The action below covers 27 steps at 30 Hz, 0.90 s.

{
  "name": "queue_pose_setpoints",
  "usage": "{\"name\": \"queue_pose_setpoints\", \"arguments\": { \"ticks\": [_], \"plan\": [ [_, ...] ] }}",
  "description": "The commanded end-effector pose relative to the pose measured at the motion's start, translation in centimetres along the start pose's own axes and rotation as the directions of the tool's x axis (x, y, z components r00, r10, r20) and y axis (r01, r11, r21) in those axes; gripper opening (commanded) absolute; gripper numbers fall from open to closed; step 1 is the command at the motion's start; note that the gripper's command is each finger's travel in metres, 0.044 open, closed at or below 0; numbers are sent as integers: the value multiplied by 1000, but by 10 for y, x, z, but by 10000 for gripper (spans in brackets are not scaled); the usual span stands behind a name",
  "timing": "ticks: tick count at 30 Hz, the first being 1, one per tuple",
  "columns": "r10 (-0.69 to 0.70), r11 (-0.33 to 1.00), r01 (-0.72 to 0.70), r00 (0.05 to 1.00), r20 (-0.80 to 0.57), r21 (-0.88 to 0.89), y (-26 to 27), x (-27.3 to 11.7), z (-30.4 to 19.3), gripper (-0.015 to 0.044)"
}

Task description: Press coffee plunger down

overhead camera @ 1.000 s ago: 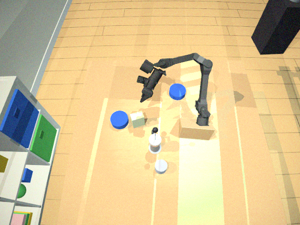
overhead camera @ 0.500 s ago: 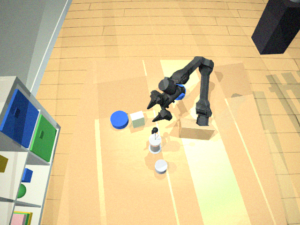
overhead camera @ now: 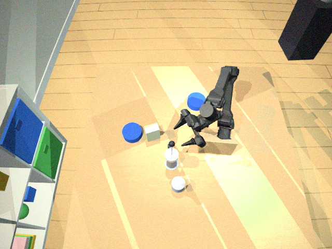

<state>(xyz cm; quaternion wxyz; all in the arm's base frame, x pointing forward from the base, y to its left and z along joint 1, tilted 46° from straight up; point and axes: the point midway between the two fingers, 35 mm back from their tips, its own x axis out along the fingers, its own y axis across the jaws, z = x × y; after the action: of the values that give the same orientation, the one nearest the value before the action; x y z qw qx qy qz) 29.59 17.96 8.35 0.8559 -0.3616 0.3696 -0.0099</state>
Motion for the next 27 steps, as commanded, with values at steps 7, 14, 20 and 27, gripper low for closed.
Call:
{"name": "queue_pose_setpoints", "arguments": {
  "ticks": [7,14,20,27],
  "plan": [
    [-2,1000,2,1000,-6,-12,-1,15,-24,440],
    [-2,1000,1,1000,-7,-12,0,26,-24,440],
    [-2,1000,1,1000,-6,-12,0,36,-24,440],
    [-2,1000,2,1000,-5,-12,-1,47,-24,440]
  ]
}}
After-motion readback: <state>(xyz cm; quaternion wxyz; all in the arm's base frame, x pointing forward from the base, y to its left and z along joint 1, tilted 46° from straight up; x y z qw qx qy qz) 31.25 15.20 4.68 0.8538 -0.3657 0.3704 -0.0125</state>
